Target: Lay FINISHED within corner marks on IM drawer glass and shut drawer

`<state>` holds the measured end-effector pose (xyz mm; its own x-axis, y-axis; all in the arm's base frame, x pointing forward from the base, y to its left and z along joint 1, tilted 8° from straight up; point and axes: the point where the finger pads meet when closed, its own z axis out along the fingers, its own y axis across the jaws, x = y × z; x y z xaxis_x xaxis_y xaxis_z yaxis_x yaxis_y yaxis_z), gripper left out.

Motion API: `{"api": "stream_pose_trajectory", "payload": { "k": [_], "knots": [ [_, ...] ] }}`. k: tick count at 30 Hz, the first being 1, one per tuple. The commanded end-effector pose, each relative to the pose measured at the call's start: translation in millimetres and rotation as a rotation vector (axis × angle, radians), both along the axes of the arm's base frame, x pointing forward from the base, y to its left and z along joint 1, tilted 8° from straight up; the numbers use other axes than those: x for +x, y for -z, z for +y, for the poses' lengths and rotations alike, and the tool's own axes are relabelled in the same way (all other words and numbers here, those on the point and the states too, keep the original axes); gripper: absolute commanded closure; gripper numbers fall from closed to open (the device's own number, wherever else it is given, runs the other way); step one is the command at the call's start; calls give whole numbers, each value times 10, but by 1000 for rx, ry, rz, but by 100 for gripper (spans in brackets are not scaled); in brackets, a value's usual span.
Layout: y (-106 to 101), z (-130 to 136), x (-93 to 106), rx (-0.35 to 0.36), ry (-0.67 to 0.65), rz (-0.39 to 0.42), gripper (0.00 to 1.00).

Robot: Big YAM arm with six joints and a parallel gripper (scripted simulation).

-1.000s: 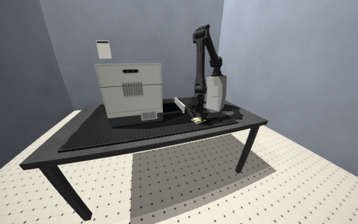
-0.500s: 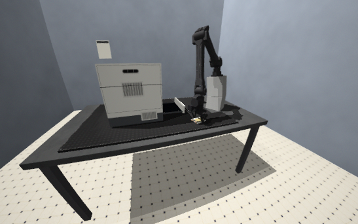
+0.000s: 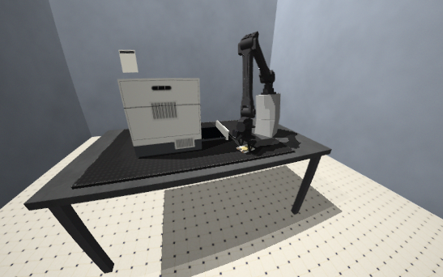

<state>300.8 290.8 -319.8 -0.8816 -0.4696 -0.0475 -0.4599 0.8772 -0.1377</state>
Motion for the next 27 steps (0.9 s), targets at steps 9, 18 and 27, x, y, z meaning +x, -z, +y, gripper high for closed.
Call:
{"api": "stream_pose_trajectory", "payload": {
  "k": [9, 18, 27],
  "knots": [
    [-26, 44, 44, 8, -2, -9, 20],
    [-130, 38, 49, 6, -4, -9, 20],
    [-221, 87, -3, 7, -6, -10, 20]
  ]
}}
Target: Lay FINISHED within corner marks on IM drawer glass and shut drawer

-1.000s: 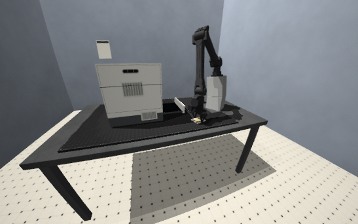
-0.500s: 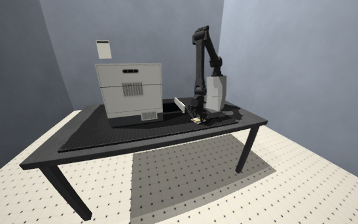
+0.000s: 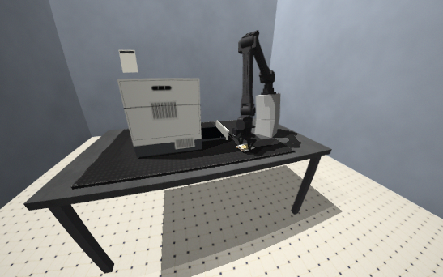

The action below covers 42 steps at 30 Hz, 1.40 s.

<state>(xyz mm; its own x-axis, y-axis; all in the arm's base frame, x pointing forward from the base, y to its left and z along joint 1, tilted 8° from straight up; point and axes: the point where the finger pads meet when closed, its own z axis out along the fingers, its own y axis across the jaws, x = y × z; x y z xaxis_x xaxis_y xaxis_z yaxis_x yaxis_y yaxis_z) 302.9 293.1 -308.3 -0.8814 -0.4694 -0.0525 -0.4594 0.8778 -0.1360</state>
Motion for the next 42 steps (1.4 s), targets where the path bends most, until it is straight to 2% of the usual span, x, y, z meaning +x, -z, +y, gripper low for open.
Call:
{"api": "stream_pose_trajectory", "payload": {
  "k": [1, 10, 12, 13, 15, 27, 29, 30, 33, 42],
  "knots": [
    [-120, 70, -30, 4, -6, -6, 20],
    [-238, 79, -43, 4, -5, -6, 20],
    [-238, 79, -43, 4, -5, -6, 20],
    [-137, 11, -93, -9, -5, 5, 20],
    [-277, 74, -42, 4, -2, -6, 20],
    [-435, 95, -69, 4, -5, -6, 20],
    [-435, 95, -69, 4, -5, -6, 20],
    [-284, -32, -152, -22, -2, 16, 20],
    [-487, 94, -70, 4, -2, -6, 20],
    [-605, 104, -85, 4, -3, -6, 20]
  ]
}}
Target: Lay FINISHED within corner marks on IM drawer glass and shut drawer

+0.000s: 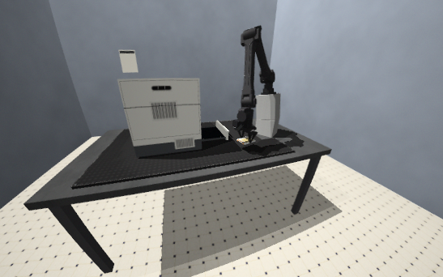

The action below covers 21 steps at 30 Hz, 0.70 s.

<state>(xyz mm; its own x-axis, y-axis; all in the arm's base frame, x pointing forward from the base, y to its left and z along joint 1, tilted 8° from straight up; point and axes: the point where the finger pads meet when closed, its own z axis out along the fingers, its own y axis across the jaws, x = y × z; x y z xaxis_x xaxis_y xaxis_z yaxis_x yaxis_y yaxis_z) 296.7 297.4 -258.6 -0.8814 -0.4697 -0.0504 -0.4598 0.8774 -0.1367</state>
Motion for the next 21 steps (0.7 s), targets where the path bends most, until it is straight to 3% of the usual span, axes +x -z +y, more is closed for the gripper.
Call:
{"api": "stream_pose_trajectory", "payload": {
  "k": [1, 4, 5, 8, 15, 16, 21],
  "knots": [
    [-121, 68, -30, 5, -5, -8, 20],
    [-134, 70, -32, 5, -5, -8, 20],
    [15, -52, -113, -21, -3, 16, 20],
    [-180, 63, -27, 5, -1, -8, 20],
    [-110, 60, 20, 8, -1, -9, 20],
    [-193, 72, -33, 6, -4, -8, 20],
    [-233, 78, -45, 6, -5, -8, 20]
  ]
}}
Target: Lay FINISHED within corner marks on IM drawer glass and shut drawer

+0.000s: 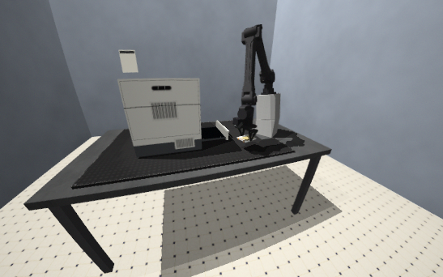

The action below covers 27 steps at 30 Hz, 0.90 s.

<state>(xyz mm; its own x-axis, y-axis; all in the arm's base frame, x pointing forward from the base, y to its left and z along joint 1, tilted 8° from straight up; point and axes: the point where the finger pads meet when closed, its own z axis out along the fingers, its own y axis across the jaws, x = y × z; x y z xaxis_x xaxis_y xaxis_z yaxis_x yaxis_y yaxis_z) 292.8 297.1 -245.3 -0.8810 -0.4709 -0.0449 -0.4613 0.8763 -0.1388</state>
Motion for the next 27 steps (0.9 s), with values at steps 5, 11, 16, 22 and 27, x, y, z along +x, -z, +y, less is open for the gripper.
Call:
{"api": "stream_pose_trajectory", "payload": {
  "k": [5, 11, 16, 22, 27],
  "knots": [
    [-165, 78, -6, 10, -1, -11, 20],
    [-244, 86, -17, 10, -1, -11, 20],
    [-296, 92, -25, 10, -2, -11, 20],
    [-362, 97, -33, 10, -1, -11, 20],
    [-428, 108, -47, 10, -3, -11, 20]
  ]
}}
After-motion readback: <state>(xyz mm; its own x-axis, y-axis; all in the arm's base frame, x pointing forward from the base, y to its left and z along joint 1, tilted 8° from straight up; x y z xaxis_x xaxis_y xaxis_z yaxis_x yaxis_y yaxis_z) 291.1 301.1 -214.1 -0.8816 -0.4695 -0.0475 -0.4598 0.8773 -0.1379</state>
